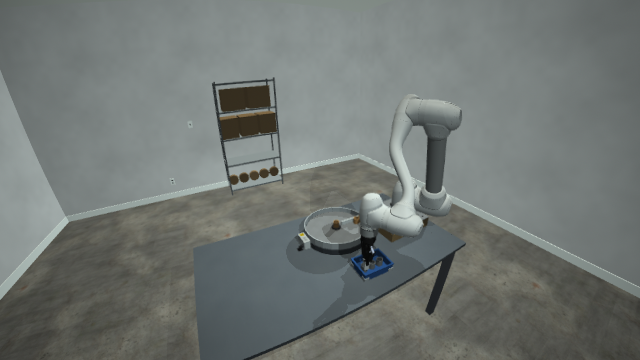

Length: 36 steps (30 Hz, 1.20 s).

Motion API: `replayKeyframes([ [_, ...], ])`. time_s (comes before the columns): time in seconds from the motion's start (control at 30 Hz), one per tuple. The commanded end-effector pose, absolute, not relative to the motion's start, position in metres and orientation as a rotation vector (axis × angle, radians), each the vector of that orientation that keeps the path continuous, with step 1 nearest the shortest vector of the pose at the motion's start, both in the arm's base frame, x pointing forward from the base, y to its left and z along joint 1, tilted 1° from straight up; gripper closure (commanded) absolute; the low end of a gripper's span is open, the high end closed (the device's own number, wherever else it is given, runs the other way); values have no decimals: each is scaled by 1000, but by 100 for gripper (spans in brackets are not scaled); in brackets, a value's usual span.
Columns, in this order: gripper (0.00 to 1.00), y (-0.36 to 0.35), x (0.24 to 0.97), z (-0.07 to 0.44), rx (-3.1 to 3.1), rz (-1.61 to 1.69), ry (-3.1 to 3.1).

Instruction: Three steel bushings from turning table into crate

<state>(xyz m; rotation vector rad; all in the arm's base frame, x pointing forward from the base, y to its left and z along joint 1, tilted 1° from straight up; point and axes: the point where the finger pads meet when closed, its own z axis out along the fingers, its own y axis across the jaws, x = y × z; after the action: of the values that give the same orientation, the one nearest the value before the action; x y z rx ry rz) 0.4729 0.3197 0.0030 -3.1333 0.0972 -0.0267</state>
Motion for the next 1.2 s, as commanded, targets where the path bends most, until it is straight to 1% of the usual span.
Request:
replayKeyframes([
  [0.0, 100, 318, 474, -1, -3134, -30, 103],
  [0.77, 100, 318, 474, -1, -3134, -30, 103],
  [0.8, 90, 318, 474, -1, -3134, -30, 103],
  [1.17, 90, 318, 474, -1, -3134, -30, 103],
])
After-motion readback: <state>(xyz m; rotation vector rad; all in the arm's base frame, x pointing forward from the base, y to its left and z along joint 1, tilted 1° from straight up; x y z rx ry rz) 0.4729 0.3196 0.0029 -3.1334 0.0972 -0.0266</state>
